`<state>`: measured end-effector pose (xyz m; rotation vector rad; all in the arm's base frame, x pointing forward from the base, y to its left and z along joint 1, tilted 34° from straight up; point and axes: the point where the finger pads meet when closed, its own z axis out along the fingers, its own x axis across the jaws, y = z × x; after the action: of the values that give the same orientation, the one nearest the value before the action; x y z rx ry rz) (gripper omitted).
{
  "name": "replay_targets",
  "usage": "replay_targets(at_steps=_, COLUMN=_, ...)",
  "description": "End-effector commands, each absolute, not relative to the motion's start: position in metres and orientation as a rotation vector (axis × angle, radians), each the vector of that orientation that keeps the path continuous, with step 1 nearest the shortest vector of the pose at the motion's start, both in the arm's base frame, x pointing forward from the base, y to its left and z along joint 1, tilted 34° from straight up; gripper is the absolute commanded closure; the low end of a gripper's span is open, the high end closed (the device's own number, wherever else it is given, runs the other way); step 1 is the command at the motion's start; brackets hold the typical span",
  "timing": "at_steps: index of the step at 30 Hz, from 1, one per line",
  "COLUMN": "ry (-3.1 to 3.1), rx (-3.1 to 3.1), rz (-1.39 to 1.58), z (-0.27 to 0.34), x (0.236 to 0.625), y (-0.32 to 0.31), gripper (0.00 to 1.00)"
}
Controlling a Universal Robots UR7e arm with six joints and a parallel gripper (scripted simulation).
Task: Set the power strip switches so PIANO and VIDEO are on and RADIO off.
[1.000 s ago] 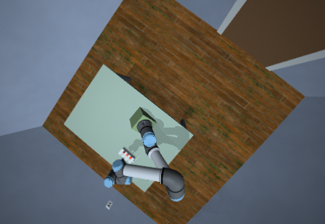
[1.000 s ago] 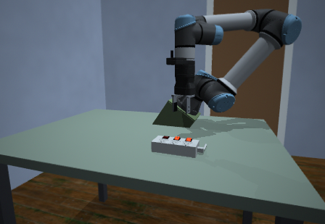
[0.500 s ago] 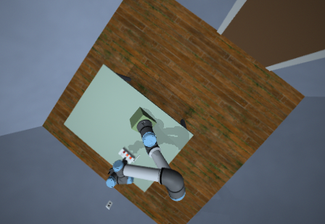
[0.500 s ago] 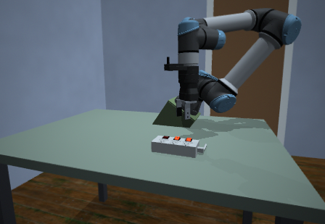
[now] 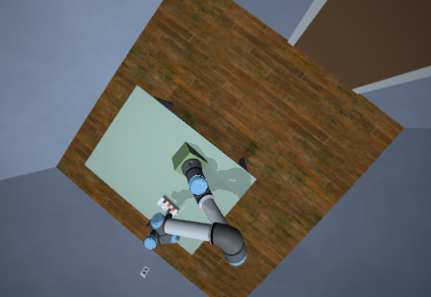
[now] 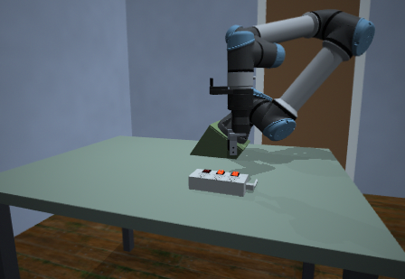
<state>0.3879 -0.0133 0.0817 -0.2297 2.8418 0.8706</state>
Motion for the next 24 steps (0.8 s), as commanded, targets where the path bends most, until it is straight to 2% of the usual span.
replay_targets(at_steps=1, ry=2.910, rx=0.042, rz=0.881, z=0.0778, x=0.3870, y=-0.0044, gripper=0.00)
replay_targets(at_steps=24, ry=2.936, rx=0.273, rz=0.903, z=0.0768, x=0.3868, y=0.0040, gripper=0.00)
